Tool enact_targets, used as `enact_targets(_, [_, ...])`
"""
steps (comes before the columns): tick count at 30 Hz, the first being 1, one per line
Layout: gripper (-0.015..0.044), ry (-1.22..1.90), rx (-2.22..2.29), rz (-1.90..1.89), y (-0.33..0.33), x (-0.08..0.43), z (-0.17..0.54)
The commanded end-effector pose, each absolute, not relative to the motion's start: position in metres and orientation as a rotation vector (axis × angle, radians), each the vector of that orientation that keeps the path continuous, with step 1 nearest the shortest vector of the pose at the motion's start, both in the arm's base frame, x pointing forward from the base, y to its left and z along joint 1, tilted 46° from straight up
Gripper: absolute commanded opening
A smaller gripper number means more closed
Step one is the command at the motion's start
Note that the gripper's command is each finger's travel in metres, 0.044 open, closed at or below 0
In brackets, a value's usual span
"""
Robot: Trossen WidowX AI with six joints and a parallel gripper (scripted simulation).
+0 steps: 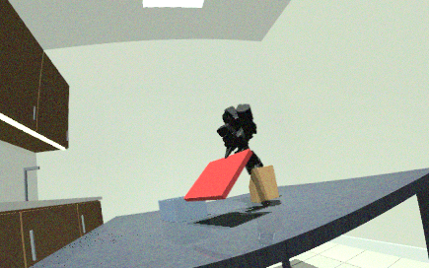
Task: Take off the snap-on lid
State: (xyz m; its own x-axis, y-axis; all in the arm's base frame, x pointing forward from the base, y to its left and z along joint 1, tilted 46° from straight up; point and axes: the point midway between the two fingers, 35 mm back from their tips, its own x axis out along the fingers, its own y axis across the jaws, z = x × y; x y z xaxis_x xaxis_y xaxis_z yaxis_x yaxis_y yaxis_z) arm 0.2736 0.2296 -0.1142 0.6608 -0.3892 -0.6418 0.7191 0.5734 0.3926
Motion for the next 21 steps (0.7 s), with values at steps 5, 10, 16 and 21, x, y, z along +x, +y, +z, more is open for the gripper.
enact_targets(5, [0.0000,0.524,0.690,-0.680,0.226,0.274,-0.118])
enact_targets(10, [0.0000,0.524,0.690,-0.680,0.223,0.273,-0.121])
enact_targets(16, [0.0000,0.524,0.690,-0.680,0.219,0.273,-0.124])
enact_targets(21, [0.0000,0.524,0.690,-0.680,0.217,0.272,-0.127])
